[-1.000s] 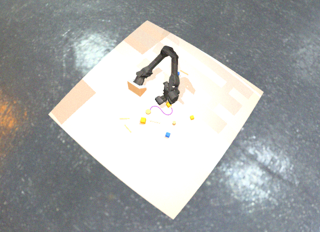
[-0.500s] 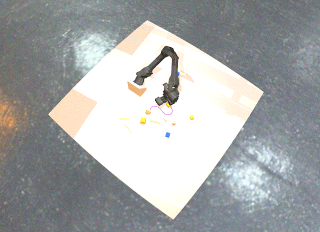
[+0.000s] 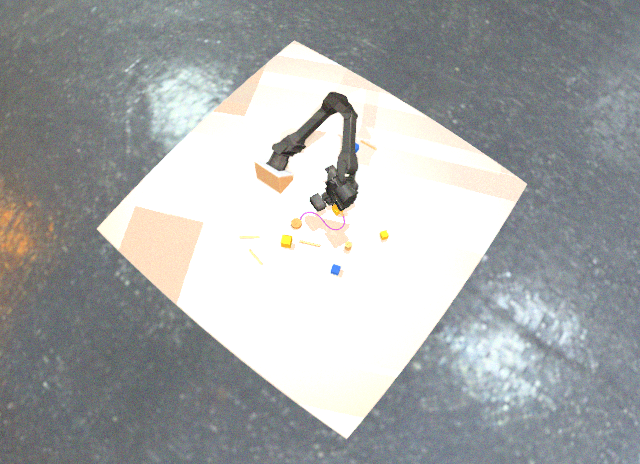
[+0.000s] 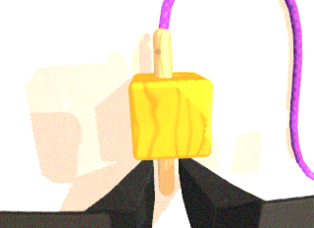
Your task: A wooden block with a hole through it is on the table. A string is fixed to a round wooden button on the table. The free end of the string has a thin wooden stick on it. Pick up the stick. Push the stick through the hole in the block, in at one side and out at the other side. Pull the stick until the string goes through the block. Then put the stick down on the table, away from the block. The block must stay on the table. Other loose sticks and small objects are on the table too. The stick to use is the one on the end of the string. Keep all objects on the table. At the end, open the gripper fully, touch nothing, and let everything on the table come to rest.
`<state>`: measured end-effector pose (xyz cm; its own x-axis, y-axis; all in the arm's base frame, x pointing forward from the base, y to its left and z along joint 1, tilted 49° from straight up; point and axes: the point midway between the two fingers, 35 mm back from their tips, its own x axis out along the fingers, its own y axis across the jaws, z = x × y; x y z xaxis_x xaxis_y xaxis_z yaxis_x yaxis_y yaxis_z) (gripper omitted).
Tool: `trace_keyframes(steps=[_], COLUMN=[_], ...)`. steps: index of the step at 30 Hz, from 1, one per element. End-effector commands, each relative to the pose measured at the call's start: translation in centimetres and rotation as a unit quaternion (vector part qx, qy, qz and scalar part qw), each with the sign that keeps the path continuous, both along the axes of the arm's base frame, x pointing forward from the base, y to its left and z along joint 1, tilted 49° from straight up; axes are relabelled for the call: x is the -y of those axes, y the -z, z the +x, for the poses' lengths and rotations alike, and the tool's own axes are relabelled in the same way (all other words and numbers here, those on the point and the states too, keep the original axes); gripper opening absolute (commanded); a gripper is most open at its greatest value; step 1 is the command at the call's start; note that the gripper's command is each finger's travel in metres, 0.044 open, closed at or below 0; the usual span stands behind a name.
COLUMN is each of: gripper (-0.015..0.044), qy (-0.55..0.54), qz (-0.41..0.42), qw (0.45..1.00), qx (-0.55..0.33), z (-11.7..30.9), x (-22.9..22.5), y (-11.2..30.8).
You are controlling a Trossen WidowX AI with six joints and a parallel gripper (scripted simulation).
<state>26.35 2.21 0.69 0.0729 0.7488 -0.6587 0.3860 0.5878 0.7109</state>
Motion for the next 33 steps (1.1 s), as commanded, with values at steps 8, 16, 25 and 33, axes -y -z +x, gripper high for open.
trace_keyframes(steps=[8,16,25,33], gripper=[0.0,0.0,0.0,0.0], qy=[0.001,0.022,0.024,0.023], qz=[0.0,-0.007,-0.01,-0.01], qw=[1.0,1.0,1.0,1.0], qx=[0.001,0.004,0.008,0.01], z=[-0.01,0.23,0.59,0.66], x=[-0.01,-0.05,-0.05,-0.03], y=[0.01,0.07,0.1,0.12])
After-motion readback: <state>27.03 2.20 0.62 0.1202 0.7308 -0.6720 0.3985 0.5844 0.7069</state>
